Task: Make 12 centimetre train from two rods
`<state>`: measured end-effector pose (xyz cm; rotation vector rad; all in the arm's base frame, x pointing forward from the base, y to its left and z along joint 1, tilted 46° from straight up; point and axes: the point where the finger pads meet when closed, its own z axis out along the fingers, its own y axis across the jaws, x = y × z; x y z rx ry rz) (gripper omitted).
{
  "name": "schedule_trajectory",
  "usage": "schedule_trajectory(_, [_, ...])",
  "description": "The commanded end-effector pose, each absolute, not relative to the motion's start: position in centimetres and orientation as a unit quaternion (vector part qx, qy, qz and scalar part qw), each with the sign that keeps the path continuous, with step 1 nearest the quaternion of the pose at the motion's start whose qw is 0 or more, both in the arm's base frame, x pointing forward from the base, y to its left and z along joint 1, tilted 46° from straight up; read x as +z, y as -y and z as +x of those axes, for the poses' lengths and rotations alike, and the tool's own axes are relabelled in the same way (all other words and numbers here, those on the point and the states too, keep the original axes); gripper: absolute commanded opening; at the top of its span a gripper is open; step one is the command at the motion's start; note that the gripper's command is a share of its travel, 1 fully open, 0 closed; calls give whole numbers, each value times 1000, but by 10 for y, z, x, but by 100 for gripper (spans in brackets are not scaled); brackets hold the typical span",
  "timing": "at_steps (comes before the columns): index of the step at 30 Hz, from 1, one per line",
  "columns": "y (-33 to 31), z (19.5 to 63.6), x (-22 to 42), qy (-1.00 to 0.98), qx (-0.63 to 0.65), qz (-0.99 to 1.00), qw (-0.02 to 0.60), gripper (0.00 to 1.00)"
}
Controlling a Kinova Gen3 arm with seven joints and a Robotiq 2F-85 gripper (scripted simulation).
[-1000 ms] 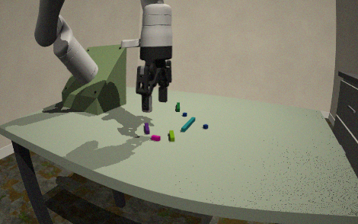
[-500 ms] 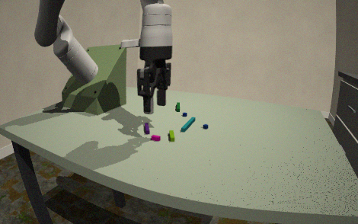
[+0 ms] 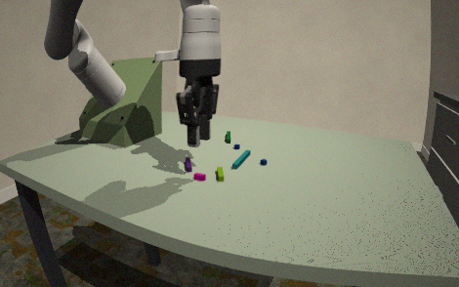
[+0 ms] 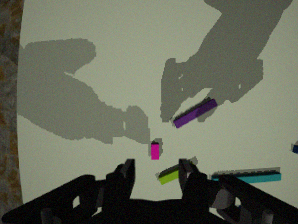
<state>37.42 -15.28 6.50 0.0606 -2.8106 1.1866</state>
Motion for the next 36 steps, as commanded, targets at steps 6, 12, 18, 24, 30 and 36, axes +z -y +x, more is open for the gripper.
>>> schedule_trajectory(6, [155,374,68,919,391,23,47,24])
schedule_trajectory(12, [155,374,68,919,391,23,47,24])
schedule_trajectory(18, [157,373,65,919,391,24,48,24])
schedule_trajectory(24, [159,373,60,920,388,22,47,24])
schedule_trajectory(30, [161,374,56,921,386,23,46,24])
schedule_trajectory(36, [168,373,51,921,387,22,46,24])
